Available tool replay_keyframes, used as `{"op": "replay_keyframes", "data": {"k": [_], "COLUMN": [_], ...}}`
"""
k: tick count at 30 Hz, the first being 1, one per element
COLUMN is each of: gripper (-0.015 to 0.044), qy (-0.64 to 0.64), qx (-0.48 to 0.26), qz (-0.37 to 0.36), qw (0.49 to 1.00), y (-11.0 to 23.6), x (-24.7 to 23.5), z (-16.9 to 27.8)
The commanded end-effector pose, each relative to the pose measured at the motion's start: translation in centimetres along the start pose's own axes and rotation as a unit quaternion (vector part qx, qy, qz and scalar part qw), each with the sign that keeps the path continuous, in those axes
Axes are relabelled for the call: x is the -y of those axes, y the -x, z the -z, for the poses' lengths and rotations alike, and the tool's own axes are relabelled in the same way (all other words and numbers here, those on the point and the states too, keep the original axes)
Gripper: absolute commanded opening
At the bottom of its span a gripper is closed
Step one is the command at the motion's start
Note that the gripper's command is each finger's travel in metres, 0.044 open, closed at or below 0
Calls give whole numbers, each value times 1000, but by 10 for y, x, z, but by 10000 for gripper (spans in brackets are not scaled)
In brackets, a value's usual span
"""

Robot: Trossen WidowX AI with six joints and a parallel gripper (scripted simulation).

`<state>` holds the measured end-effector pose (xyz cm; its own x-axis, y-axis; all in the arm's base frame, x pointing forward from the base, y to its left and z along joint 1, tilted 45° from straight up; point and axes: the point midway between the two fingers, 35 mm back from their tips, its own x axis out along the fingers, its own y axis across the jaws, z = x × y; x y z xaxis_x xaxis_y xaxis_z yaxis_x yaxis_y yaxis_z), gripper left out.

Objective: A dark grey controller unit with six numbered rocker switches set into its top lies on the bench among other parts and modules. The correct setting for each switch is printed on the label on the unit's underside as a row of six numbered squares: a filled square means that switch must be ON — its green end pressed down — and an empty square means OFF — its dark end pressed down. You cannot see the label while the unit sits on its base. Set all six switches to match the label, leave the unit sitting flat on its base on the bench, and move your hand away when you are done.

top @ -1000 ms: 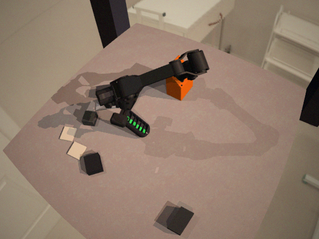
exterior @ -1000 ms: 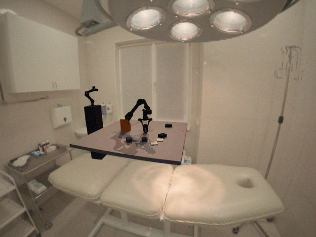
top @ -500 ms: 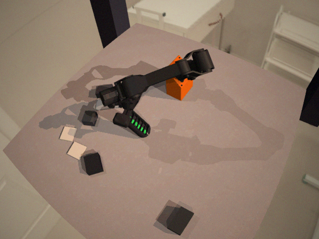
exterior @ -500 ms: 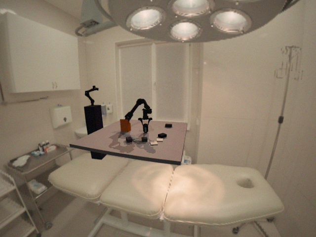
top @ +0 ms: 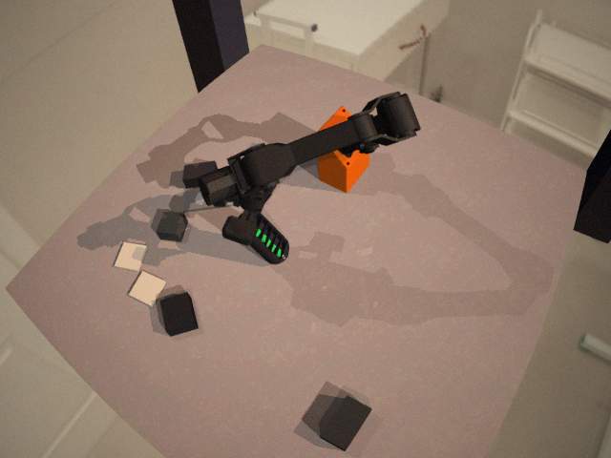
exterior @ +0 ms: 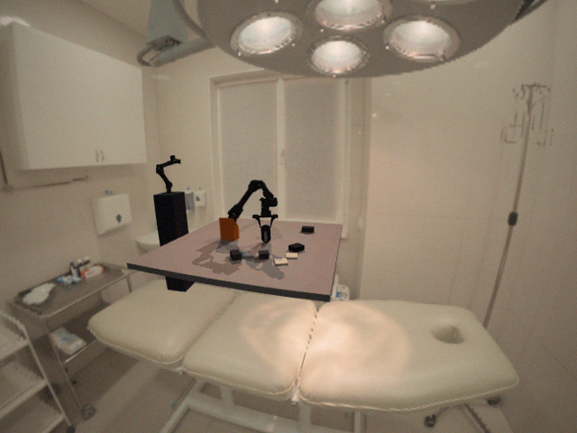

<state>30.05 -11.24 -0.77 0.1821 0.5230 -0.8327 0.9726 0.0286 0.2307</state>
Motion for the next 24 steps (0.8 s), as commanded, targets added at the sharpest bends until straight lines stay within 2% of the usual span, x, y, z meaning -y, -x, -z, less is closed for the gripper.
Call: {"op": "replay_keyframes", "data": {"k": [1, 24], "gripper": [336, 336], "qy": [-2, -2], "qx": [2, 26], "qz": [-1, -1], "qw": [1000, 1000], "y": [2, 8], "x": [0, 0], "z": [7, 25]}}
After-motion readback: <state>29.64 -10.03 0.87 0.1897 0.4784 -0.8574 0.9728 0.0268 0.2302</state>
